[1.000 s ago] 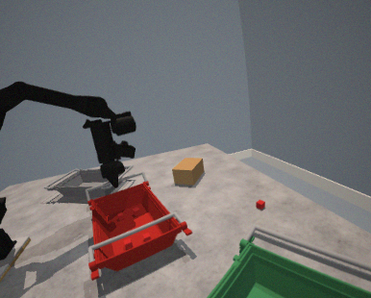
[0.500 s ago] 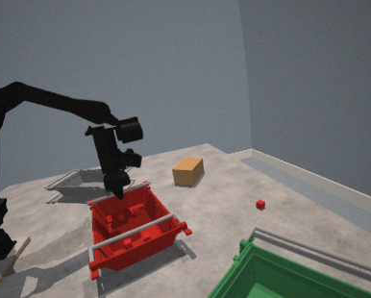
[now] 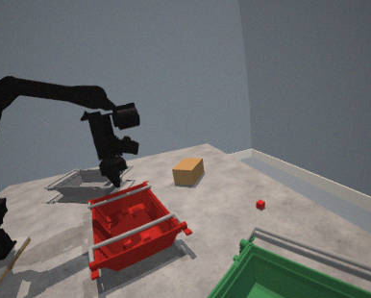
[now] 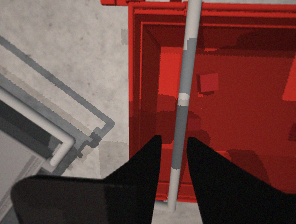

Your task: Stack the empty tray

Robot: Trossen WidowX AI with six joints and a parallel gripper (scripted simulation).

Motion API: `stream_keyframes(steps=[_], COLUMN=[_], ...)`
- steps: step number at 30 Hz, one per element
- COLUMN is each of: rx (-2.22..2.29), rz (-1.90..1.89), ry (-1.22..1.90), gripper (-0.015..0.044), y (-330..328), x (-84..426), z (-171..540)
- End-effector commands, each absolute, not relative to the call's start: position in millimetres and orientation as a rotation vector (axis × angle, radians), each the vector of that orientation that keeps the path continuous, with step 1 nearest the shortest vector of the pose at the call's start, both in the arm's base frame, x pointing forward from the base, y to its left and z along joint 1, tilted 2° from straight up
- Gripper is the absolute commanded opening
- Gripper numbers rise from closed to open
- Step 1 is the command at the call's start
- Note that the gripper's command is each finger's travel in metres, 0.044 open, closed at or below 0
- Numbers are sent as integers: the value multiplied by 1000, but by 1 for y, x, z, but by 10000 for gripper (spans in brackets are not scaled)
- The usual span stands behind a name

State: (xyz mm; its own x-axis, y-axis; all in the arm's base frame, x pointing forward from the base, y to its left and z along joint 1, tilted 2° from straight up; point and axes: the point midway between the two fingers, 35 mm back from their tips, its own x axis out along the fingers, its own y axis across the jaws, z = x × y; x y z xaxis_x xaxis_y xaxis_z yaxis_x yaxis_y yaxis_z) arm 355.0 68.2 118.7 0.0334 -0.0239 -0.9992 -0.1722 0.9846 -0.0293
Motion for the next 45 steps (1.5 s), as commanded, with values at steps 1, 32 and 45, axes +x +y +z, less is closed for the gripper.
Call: stream_keyframes(steps=[1,32,45], rx=[-157,-157,-157], rz=[114,114,114], ry=[1539,1542,1542], gripper=[85,0,0], y=[68,68,68], x=[355,355,355], z=[117,116,116])
